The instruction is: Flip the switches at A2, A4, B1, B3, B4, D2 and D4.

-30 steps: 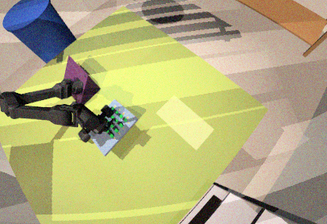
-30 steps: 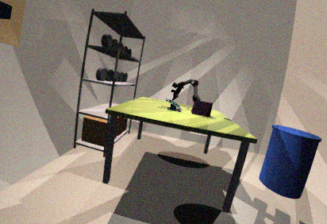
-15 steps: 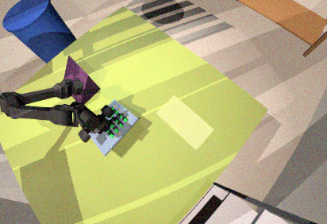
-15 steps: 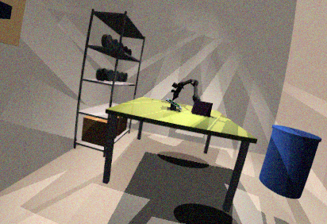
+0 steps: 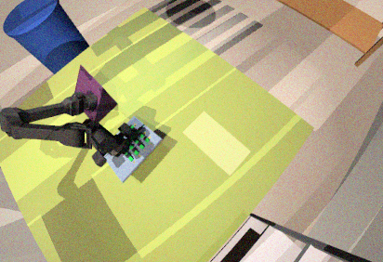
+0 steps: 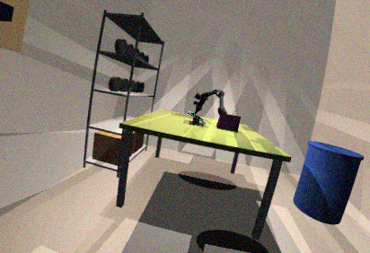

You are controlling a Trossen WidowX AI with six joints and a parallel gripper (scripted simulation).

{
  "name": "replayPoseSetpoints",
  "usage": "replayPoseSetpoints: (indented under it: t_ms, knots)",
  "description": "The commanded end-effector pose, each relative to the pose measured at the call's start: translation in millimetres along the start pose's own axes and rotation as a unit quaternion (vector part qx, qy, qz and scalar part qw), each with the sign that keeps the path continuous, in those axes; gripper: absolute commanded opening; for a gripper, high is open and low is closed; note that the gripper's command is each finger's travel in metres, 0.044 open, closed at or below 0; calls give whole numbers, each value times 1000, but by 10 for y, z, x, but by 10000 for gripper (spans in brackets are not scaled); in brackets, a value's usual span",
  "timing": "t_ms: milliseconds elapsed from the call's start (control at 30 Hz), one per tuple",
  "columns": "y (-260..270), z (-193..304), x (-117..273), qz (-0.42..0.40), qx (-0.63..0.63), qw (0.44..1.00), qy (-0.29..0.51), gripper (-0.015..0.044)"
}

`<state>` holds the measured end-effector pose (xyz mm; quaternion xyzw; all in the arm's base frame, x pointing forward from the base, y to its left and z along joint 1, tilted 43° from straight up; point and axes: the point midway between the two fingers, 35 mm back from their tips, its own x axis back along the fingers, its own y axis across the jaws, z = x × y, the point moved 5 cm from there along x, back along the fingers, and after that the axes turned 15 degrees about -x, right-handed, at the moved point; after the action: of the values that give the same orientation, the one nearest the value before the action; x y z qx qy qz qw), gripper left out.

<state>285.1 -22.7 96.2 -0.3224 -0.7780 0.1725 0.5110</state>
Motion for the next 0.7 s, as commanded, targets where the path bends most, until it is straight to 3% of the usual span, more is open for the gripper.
replayPoseSetpoints:
  t_ms: [0,667]
  knots:
    - [6,7,-12,-2,3,1000,2,0]
    - [6,6,-38,-2,3,1000,2,0]
